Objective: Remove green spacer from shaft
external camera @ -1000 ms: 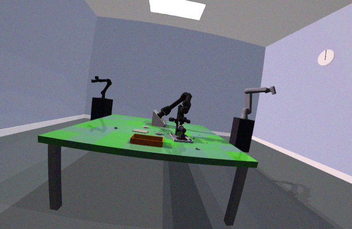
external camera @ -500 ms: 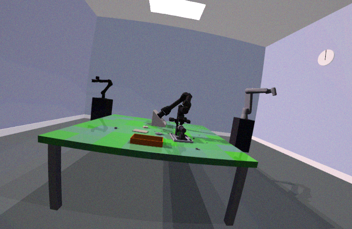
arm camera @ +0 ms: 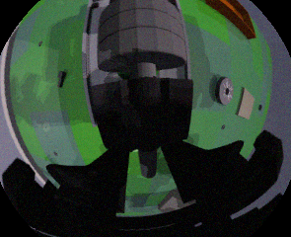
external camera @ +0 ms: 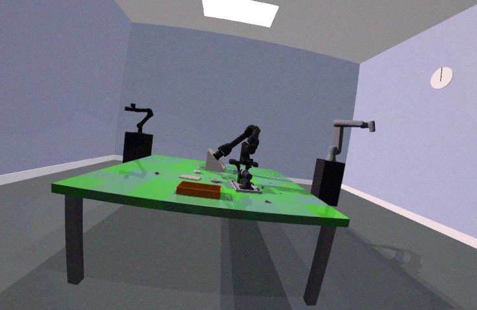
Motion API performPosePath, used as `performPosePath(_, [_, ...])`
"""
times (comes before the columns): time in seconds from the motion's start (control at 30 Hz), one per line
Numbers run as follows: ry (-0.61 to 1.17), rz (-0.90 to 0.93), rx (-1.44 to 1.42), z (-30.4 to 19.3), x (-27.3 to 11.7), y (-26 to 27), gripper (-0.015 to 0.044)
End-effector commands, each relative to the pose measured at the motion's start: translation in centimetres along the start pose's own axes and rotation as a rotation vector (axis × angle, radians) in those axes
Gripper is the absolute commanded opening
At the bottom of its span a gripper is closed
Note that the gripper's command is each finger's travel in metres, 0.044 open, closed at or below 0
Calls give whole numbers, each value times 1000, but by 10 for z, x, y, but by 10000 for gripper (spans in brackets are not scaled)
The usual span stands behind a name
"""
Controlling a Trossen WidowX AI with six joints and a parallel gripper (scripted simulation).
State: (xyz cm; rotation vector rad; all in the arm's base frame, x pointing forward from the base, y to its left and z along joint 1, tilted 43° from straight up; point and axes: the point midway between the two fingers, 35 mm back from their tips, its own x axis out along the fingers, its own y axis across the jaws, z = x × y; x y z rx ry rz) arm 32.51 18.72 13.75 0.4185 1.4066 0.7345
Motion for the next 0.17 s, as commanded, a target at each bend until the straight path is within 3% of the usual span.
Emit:
performPosePath(0.0, [2, 0, 2, -1, 0, 0, 262])
performPosePath(0.13, [1, -1, 1, 0, -7, 0, 367])
